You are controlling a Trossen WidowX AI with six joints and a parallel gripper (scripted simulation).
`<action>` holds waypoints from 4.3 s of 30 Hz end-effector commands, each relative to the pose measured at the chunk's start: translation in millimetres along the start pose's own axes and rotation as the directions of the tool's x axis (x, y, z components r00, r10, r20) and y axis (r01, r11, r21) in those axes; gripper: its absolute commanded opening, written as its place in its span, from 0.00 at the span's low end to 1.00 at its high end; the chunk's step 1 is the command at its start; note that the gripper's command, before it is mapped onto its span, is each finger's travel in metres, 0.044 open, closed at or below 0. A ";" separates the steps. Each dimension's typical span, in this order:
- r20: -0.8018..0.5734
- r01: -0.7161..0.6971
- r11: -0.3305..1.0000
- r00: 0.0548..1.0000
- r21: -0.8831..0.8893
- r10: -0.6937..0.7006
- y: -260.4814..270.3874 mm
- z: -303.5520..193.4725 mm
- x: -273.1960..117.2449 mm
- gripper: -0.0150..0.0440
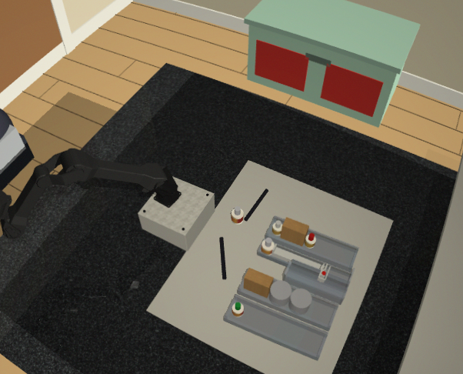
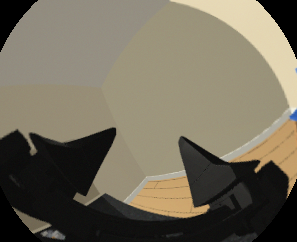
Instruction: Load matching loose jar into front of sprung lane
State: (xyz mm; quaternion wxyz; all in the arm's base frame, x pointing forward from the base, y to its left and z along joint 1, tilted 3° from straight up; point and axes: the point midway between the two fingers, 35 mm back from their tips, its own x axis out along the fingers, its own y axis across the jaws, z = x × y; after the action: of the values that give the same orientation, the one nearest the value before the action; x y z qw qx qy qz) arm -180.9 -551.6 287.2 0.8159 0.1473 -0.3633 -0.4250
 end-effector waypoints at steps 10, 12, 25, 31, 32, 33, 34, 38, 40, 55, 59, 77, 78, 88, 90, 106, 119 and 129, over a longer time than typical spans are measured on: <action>-0.135 0.025 0.986 0.991 0.164 -0.003 45.8 -98.4 71.8 1.00; -0.174 0.039 0.979 0.985 0.200 -0.003 60.7 -123.8 85.0 1.00; -0.466 0.158 0.930 0.885 0.331 0.016 174.9 -286.5 119.6 1.00; -0.610 0.213 0.919 0.792 0.333 0.037 235.2 -356.8 106.0 1.00; -0.632 0.220 0.918 0.774 0.329 0.041 245.7 -367.8 102.2 1.00; -0.655 0.226 0.918 0.754 0.325 0.045 256.2 -378.5 97.8 1.00; -0.677 0.232 0.919 0.734 0.319 0.050 266.7 -389.1 92.9 1.00; -0.761 0.249 0.924 0.645 0.291 0.066 309.0 -428.5 68.4 1.00; -0.800 0.253 0.928 0.595 0.273 0.073 330.0 -446.4 53.3 1.00; -0.989 0.135 0.987 0.127 0.088 0.071 467.8 -532.0 -115.0 1.00; -0.999 0.049 0.998 -0.013 0.040 0.040 493.9 -537.3 -172.6 1.00; -0.798 -0.589 0.808 -0.488 0.001 -0.354 507.9 -455.7 -433.9 1.00; -0.777 -0.635 0.773 -0.496 0.019 -0.388 503.0 -446.1 -445.6 1.00; -0.670 -0.830 0.540 -0.480 0.138 -0.567 479.2 -401.6 -492.6 1.00; -0.670 -0.830 0.540 -0.480 0.138 -0.567 479.2 -401.6 -492.6 1.00; -0.669 -0.830 0.540 -0.480 0.138 -0.567 456.0 -422.5 -511.7 1.00; -0.669 -0.830 0.540 -0.480 0.138 -0.568 443.2 -438.1 -522.8 1.00; -0.669 -0.830 0.540 -0.480 0.138 -0.568 433.7 -448.8 -530.6 1.00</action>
State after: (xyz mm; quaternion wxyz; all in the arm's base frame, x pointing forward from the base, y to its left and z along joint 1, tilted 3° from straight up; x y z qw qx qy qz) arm 198.7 102.3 -25.8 0.6961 -0.0302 0.7164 0.0370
